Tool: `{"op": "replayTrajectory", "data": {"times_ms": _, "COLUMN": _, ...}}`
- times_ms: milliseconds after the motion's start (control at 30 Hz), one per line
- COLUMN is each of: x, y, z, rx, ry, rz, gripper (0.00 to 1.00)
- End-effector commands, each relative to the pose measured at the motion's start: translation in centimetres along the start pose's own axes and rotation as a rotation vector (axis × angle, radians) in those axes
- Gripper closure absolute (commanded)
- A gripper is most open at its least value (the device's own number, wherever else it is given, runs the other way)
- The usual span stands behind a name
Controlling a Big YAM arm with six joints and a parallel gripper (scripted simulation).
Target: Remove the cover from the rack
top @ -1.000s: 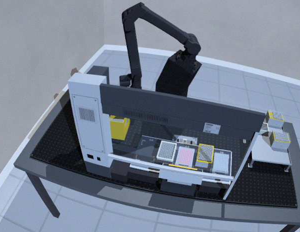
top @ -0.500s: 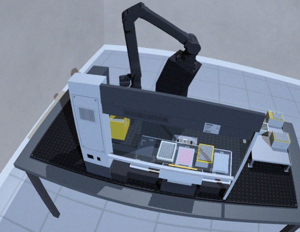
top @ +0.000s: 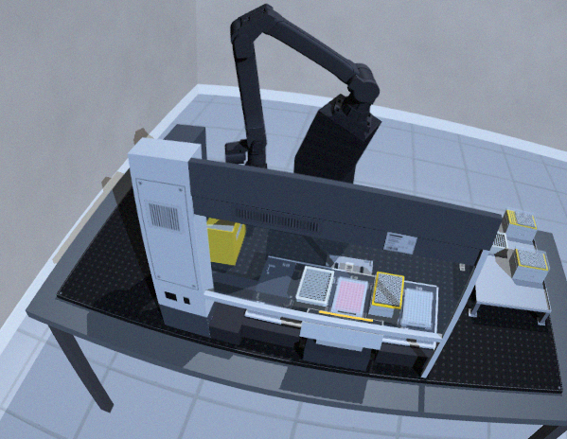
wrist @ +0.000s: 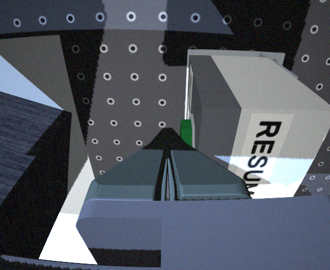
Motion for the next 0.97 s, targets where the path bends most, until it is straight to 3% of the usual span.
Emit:
{"op": "replayTrajectory", "data": {"times_ms": 0, "x": -2.9, "y": 0.1, "z": -0.9, "rx": -0.004, "ry": -0.057, "rz": -0.007, "gripper": 1.0}}
{"op": "replayTrajectory", "data": {"times_ms": 933, "x": -4.0, "y": 0.0, "z": -1.0, "rx": -0.005, "ry": -0.063, "rz": -0.008, "gripper": 1.0}}
Point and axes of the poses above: the point where the finger pads meet when closed, its own z axis out along the fingers, its own x axis across the jaws, y = z × x, the point moved 1 cm from there along -z, back along the fingers, and after that the axes turned 8 degrees about -z, right-handed, at the moved point
